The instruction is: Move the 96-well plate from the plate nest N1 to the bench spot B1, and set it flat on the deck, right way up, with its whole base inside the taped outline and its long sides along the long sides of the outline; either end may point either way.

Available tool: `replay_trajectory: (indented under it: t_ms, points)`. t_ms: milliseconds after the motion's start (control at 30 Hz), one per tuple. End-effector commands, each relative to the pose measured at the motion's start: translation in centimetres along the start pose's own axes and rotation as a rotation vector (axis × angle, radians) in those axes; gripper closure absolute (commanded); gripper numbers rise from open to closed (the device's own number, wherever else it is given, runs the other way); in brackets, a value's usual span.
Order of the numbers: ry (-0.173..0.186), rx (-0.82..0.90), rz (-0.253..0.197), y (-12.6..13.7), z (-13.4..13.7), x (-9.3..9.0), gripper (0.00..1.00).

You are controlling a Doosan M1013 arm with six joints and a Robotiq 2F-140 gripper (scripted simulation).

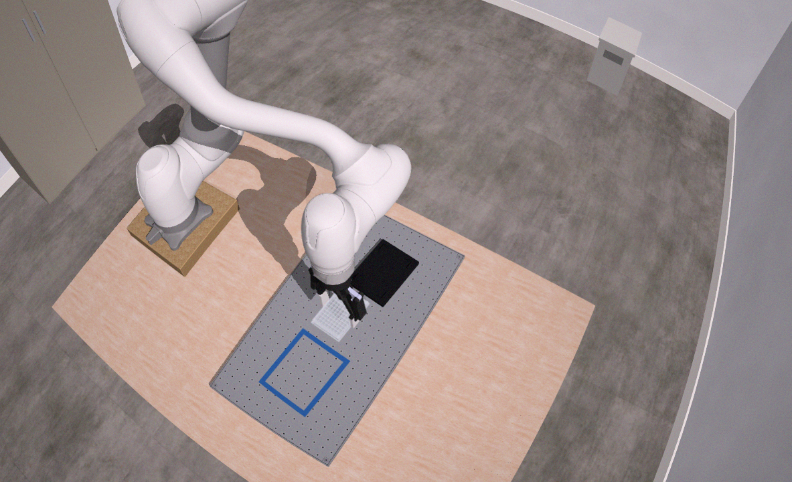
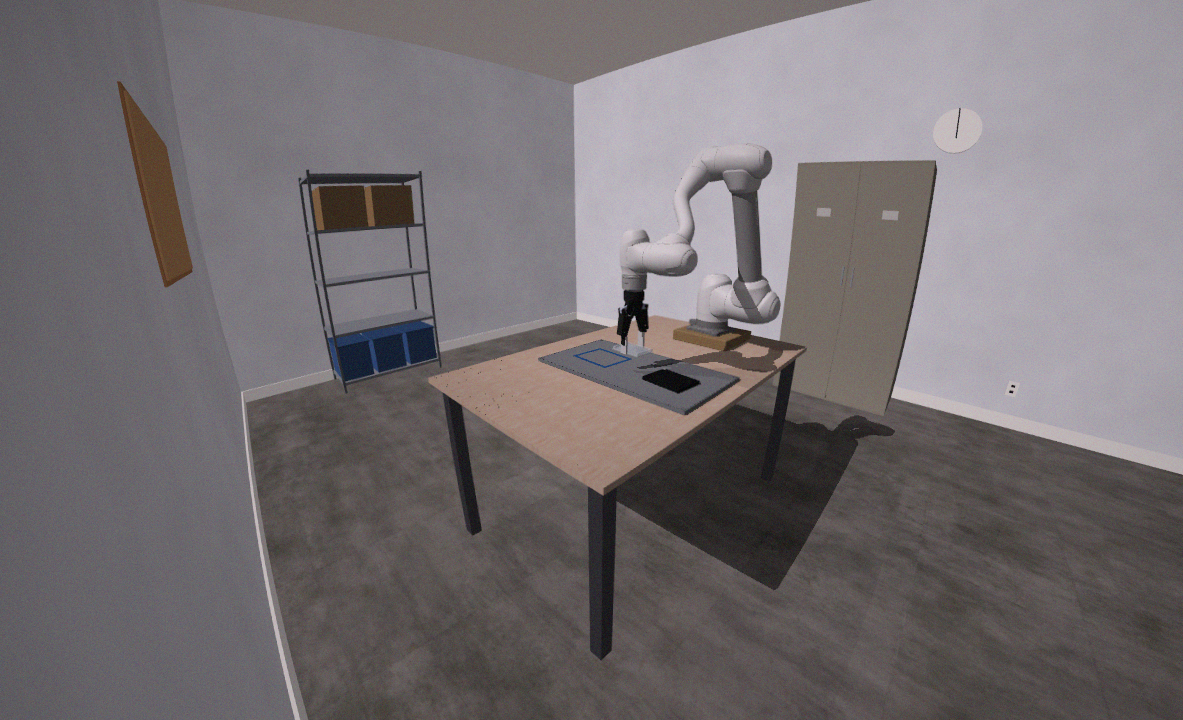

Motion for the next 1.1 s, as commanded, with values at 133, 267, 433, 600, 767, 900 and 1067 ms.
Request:
replay_trajectory:
  t_ms: [133,267,433,600,767,900,1067]
  points:
    - [0.000,0.000,0.000,2.5,0.2,-0.1,1.00]
    - [0.000,0.000,0.000,3.5,0.3,-0.1,1.00]
    - [0.000,0.000,0.000,4.8,0.4,-0.2,1.00]
    - [0.000,0.000,0.000,6.5,0.5,-0.2,1.00]
    - [0.000,0.000,0.000,8.1,0.6,-0.3,1.00]
    - [0.000,0.000,0.000,8.8,0.7,-0.3,1.00]
    - [0.000,0.000,0.000,10.5,0.8,-0.4,1.00]
Point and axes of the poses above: the point where the finger pads meet when closed, its own x axis back along the fingers, its own z axis across the jaws, y = z × x, the point moved 3 cm from there along x, back along the fingers, and after that the axes turned 4 degrees about -x, right-handed, at the moved point
